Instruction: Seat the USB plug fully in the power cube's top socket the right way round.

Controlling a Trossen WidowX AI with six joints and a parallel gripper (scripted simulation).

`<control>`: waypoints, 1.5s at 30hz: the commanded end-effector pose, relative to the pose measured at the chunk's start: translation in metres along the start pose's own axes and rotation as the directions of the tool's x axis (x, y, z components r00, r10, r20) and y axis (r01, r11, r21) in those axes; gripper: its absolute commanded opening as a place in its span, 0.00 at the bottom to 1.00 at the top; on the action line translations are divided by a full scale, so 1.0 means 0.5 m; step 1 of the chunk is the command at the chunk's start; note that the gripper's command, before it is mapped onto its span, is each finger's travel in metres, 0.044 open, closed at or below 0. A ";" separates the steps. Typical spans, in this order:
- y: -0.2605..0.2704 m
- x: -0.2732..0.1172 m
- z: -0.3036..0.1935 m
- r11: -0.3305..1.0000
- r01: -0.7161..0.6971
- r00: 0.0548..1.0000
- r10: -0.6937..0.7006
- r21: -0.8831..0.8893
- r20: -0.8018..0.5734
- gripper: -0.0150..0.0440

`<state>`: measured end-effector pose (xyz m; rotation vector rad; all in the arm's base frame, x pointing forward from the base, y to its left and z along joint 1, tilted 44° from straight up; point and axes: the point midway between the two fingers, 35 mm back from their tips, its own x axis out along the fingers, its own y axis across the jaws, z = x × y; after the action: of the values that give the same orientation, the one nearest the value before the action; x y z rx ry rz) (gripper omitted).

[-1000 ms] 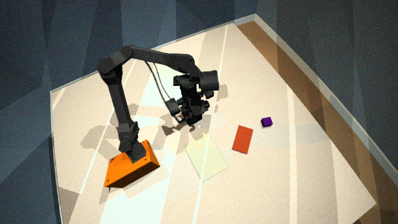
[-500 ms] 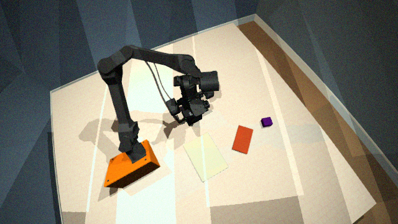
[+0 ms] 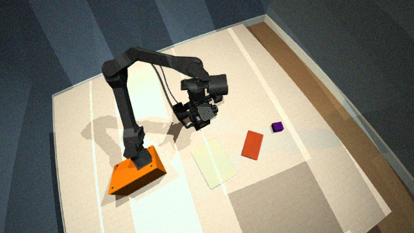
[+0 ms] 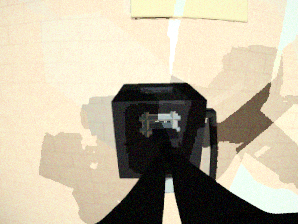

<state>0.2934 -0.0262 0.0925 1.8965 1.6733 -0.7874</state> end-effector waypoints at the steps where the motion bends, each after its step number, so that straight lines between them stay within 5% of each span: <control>1: 0.000 0.002 -0.001 1.000 -0.001 1.000 0.000 -0.006 -0.007 0.25; 45: 0.002 0.013 -0.005 1.000 -0.001 0.999 0.000 -0.015 -0.034 0.25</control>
<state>0.2953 -0.0207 0.0905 1.9092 1.6910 -0.7548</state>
